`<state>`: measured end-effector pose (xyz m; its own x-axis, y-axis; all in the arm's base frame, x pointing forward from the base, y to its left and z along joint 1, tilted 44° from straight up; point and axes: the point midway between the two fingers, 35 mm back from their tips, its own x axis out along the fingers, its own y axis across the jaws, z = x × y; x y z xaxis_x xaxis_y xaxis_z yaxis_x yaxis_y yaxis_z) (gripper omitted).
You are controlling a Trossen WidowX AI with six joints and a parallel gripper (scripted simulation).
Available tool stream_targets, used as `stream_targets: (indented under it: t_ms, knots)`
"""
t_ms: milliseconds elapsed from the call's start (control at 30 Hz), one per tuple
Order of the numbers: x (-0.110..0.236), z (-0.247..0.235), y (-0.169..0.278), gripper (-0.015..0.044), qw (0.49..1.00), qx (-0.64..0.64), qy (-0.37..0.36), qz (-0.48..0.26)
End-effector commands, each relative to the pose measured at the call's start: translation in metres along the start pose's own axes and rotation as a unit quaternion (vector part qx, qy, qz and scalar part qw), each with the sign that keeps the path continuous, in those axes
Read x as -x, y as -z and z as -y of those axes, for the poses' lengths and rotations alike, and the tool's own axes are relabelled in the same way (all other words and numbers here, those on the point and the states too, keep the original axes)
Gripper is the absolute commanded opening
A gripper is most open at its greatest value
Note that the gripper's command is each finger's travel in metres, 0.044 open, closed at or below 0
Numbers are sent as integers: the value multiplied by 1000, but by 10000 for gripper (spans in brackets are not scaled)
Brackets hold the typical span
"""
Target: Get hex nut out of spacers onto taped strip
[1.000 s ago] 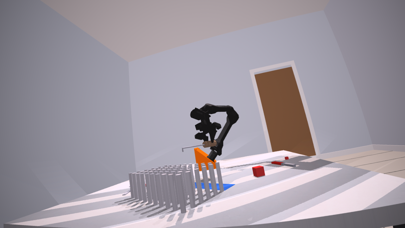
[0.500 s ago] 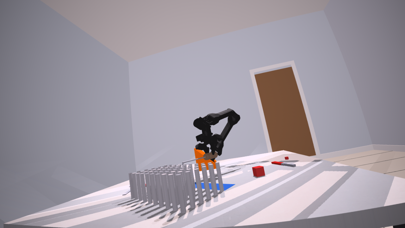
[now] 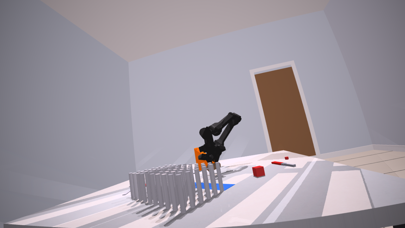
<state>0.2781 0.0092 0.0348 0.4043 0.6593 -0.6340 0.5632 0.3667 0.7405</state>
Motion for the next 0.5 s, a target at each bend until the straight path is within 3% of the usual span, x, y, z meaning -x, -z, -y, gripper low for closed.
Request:
stream_targets:
  t_ms: [0, 467]
  knots:
    - [-10, 4, 10, 0, 1000, -1, -6, -1]
    - [-12, 4, 5, 0, 1000, -1, -6, -1]
